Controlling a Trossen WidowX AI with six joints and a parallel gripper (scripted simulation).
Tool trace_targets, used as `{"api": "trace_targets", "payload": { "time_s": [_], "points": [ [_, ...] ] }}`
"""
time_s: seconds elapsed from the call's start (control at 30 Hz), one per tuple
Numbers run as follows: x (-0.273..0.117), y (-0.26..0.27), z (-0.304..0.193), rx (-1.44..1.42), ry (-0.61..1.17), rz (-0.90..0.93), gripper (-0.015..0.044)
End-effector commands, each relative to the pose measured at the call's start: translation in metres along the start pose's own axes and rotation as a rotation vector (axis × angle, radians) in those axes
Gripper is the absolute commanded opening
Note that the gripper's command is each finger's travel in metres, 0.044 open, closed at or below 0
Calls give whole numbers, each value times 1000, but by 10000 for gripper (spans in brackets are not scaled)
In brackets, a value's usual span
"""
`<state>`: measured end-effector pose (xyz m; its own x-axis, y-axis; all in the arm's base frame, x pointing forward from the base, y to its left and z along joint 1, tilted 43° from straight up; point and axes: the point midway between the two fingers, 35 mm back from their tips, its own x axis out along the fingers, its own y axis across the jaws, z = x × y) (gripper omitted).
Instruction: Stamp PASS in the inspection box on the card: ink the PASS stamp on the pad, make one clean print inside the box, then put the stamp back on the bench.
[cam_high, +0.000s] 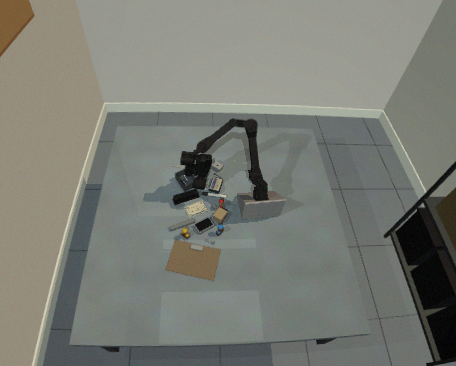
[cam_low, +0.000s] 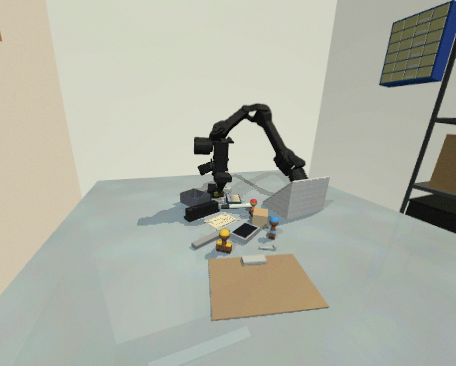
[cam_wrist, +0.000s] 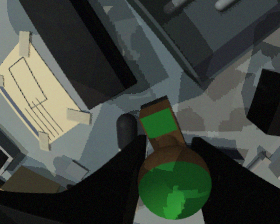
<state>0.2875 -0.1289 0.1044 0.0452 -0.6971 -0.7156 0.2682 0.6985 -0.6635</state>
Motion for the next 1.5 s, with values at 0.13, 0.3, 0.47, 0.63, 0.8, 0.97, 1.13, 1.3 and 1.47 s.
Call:
{"api": "trace_targets", "payload": {
  "time_s": [0.13,0.3,0.47,0.63,0.8,0.97,1.13,1.3,1.47],
  "points": [
    [13,1,-1,-6,3,3,0],
    [21,1,-1,-6,2,2,0],
    [29,1,-2,-6,2,1,0],
    [37,1,-3,-6,1,-1,0],
    [37,-1,-2,0,0,-5,53],
    [37,-1,-2,0,0,-5,184],
    [37,-1,-2,0,0,-5,270],
    [-20,3,4,-3,4,9,270],
    [-80,-2,-1,-7,3,3,270]
  ]
}}
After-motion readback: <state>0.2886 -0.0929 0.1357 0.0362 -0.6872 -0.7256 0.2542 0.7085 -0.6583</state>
